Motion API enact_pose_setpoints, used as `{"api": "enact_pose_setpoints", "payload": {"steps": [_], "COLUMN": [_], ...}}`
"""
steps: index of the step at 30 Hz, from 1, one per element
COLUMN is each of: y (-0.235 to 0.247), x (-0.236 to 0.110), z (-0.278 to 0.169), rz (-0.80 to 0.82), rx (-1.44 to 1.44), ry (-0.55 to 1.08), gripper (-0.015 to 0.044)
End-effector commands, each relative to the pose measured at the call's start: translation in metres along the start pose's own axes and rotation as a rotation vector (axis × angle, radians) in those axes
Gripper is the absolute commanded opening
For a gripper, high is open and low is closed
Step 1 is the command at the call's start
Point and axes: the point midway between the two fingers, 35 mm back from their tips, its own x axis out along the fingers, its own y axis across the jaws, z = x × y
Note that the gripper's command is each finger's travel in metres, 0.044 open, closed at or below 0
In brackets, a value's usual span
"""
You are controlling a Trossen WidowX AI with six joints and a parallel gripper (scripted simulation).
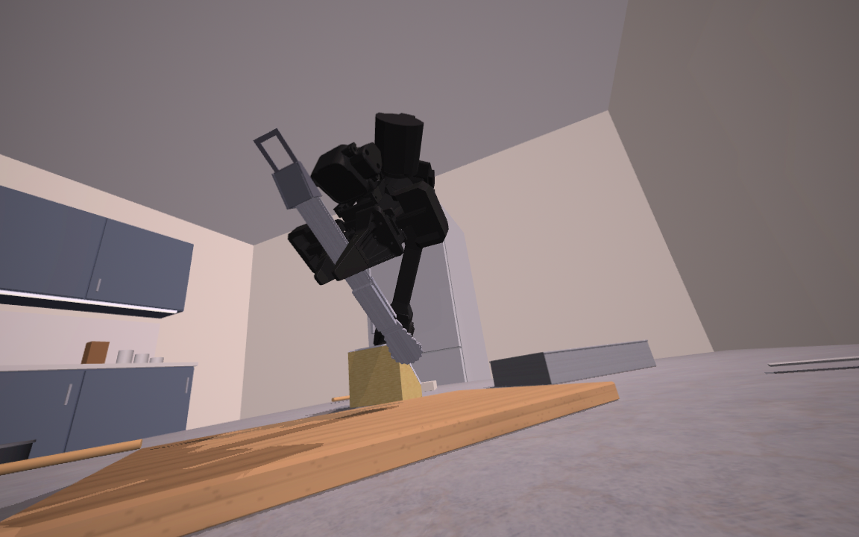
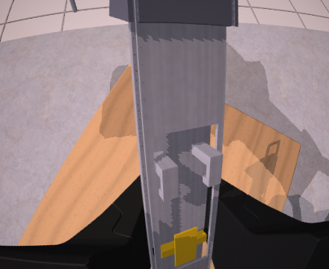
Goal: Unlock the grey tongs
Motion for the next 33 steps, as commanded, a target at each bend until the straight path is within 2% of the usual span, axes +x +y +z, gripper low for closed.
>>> {"api": "enact_pose_setpoints", "payload": {"steps": [1, 33], "y": [0.000, -0.004], "x": [0.006, 0.032], "z": [-0.001, -0.037], "rz": [0.003, 0.033], "rx": [0.000, 0.063], "ry": [0.053, 0.534], "gripper": [-0.0150, -0.0150]}}
